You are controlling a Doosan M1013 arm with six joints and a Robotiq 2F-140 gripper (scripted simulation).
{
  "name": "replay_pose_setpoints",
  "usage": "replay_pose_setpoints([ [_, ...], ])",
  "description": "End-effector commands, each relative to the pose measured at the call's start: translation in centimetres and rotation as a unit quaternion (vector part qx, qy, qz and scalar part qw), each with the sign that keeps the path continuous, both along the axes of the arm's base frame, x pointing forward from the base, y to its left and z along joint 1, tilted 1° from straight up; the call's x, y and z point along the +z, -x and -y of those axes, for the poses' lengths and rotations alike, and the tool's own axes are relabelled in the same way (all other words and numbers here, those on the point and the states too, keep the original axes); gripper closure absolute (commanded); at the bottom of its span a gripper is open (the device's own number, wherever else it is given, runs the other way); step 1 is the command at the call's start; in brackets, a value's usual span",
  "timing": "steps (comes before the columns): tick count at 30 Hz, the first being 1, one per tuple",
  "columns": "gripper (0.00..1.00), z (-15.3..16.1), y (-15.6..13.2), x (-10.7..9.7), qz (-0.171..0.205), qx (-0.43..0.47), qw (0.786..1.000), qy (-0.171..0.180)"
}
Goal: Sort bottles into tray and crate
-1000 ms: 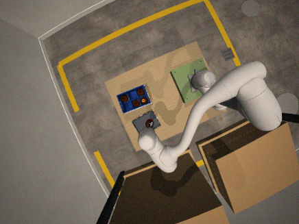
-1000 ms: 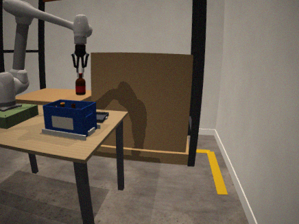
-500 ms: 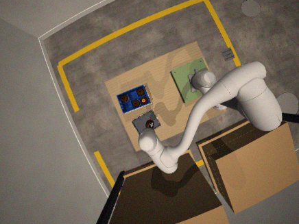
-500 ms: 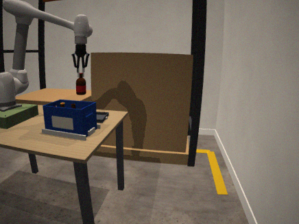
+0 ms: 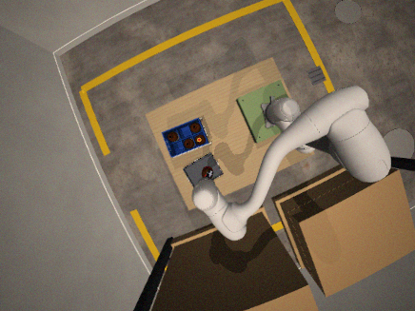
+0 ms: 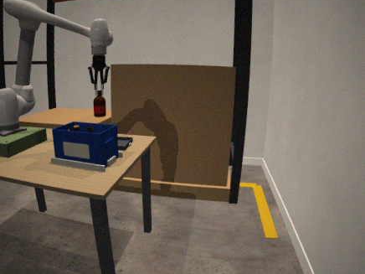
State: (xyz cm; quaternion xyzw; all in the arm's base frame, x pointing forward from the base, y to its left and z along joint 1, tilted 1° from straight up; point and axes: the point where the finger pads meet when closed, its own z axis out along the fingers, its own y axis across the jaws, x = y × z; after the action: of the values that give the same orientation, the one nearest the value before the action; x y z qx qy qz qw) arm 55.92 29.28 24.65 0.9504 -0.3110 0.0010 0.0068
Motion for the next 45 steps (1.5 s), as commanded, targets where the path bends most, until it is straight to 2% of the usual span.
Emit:
replay_pose_setpoints([
  [1,1.00,-0.1,0.2,-1.2,-0.002,0.000,1.000,0.000],
  [7,1.00,-0.3,0.2,-2.4,-0.002,-0.001,1.000,-0.001],
  [10,1.00,-0.1,-0.1,-1.8,0.000,0.000,1.000,0.000],
  [24,1.00,-0.5,0.7,-4.6,-0.002,-0.001,1.000,-0.001],
  [27,1.00,-0.2,0.3,-4.1,0.001,0.000,1.000,-0.001],
  [41,1.00,-0.2,0.6,-6.9,-0.002,-0.001,1.000,-0.001],
  [45,1.00,-0.3,0.3,-6.6,0.000,0.000,1.000,-0.001],
])
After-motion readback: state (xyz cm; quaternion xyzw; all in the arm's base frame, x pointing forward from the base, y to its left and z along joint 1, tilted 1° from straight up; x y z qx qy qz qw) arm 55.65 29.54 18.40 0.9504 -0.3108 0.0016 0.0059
